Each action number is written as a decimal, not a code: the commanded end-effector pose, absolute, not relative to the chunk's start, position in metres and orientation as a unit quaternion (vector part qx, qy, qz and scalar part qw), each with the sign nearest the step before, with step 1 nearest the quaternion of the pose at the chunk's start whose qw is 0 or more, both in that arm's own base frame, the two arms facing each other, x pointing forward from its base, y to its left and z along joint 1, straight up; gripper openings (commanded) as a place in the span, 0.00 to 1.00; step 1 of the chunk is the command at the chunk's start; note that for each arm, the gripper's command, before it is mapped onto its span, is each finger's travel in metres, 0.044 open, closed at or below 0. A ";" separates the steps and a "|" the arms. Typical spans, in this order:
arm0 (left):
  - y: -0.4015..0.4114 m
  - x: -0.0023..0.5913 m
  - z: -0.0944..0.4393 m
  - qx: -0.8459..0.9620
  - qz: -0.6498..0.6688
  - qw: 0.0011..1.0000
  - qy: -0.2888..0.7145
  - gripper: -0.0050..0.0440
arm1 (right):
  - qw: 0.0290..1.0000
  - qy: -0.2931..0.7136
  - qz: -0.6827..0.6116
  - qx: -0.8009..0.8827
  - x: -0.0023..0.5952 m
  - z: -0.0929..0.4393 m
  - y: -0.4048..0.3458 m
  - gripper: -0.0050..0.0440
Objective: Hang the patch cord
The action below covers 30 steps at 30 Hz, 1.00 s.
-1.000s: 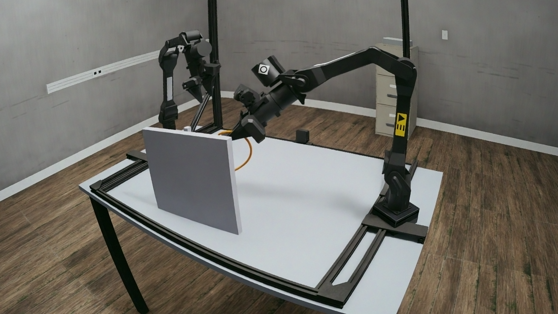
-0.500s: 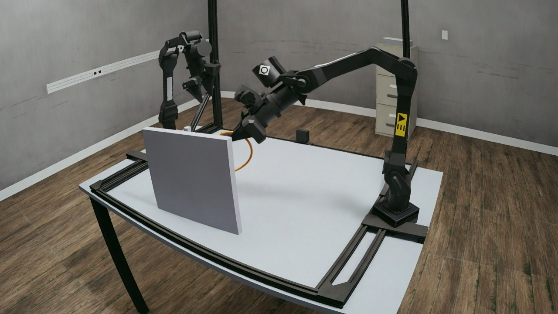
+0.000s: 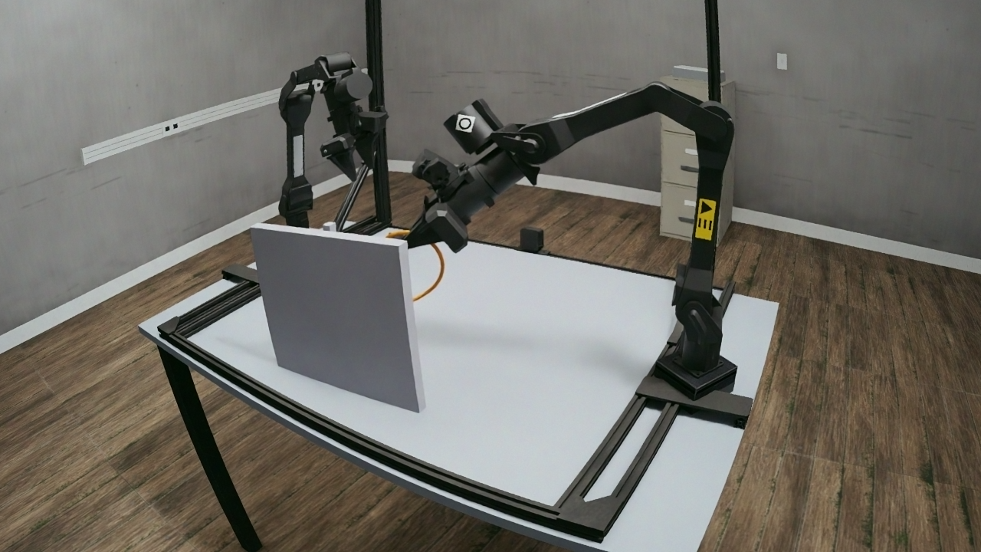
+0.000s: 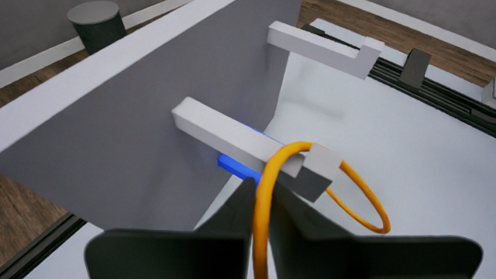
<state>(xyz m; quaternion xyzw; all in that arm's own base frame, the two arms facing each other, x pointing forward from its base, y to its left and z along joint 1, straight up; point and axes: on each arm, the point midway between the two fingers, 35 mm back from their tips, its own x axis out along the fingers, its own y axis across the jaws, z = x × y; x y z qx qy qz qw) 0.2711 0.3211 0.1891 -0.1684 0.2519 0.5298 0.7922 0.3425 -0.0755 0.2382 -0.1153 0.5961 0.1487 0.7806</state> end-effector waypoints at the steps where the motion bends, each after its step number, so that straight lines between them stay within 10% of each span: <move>1: 0.319 0.269 0.200 -0.164 0.531 0.797 0.238 0.15 | 0.786 0.589 0.146 -0.120 0.339 0.245 -0.075 1.00; 30: 0.323 0.266 0.167 -0.167 0.530 0.794 0.248 0.15 | 0.786 0.589 0.146 -0.120 0.339 0.245 -0.075 1.00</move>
